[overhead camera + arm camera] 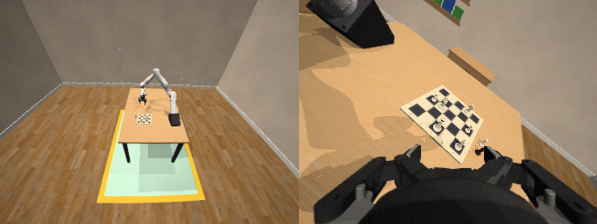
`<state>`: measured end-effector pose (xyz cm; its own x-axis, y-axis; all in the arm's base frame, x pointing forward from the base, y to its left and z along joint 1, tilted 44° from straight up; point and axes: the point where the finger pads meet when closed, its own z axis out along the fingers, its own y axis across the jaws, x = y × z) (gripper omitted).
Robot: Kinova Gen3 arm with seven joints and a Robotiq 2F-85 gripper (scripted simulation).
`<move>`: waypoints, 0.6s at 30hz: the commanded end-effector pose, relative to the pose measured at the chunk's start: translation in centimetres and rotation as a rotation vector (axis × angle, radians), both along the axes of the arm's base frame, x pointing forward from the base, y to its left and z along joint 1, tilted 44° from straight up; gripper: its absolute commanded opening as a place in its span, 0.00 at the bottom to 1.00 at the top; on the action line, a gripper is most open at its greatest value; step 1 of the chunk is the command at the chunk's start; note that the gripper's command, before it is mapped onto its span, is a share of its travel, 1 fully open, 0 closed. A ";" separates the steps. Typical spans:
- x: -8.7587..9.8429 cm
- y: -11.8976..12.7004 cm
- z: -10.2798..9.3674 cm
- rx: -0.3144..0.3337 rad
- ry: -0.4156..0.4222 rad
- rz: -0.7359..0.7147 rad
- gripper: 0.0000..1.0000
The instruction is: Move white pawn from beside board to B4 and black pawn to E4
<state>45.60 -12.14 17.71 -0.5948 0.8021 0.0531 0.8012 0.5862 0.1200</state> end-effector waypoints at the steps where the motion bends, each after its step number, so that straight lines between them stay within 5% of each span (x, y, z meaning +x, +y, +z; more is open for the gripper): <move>1: 0.0 -0.1 0.0 0.000 0.001 -0.003 1.00; 18: -0.1 -2.1 -0.3 0.018 -0.002 -0.140 1.00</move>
